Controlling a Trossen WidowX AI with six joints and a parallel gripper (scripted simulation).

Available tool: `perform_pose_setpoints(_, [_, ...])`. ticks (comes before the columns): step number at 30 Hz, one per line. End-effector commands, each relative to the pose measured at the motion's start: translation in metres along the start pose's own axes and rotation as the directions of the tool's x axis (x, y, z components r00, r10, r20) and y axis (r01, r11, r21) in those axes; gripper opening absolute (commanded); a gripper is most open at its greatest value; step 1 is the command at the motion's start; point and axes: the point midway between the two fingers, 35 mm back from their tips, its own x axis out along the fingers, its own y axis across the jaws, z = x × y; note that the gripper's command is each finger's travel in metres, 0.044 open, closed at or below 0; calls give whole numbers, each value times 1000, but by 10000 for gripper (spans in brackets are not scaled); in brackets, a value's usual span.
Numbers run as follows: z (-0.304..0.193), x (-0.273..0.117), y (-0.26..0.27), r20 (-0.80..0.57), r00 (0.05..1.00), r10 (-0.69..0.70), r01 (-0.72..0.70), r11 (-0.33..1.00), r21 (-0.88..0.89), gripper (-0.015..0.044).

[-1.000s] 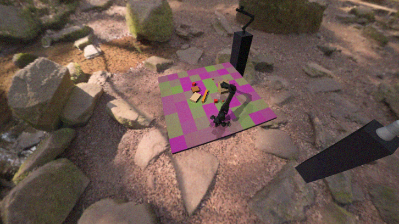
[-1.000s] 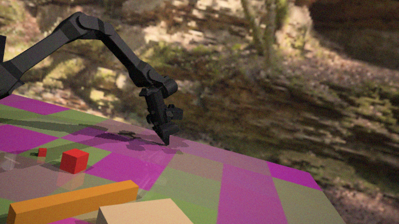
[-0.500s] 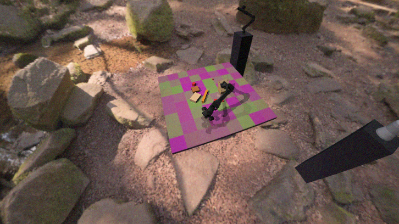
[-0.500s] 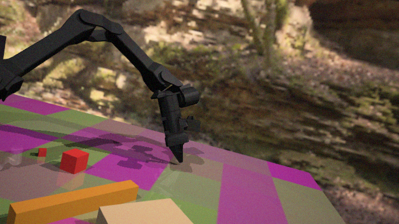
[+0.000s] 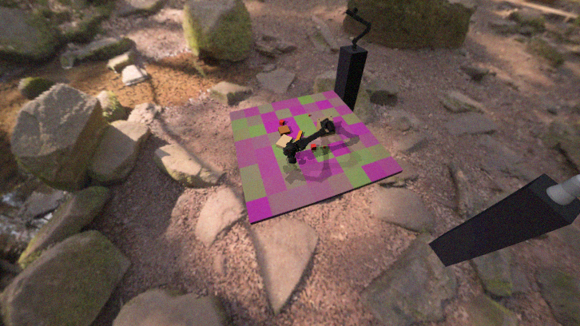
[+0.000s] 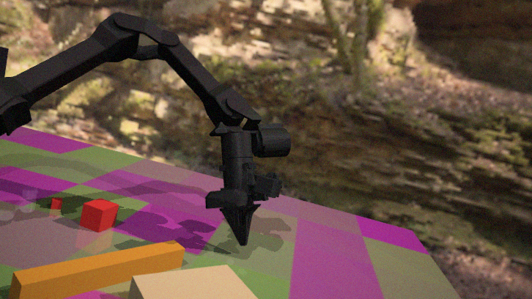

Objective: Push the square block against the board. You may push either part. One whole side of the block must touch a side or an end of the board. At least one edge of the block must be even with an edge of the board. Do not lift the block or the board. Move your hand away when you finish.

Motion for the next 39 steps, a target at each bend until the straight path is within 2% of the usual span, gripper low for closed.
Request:
perform_pose_setpoints(1, [1, 5, -42, -46, 998, -53, 58, 993, 102, 0])
perform_pose_setpoints(9, [0, 8, -118, -133, 984, -117, 153, 942, 298, 0])
perform_pose_setpoints(18, [-10, 7, -194, -228, 966, -125, 231, 812, 536, 0])
perform_pose_setpoints(29, [-38, -1, -271, -320, 945, -66, 300, 563, 770, 0])
perform_pose_setpoints(39, [-72, -12, -322, -362, 931, 36, 338, 285, 897, 0])
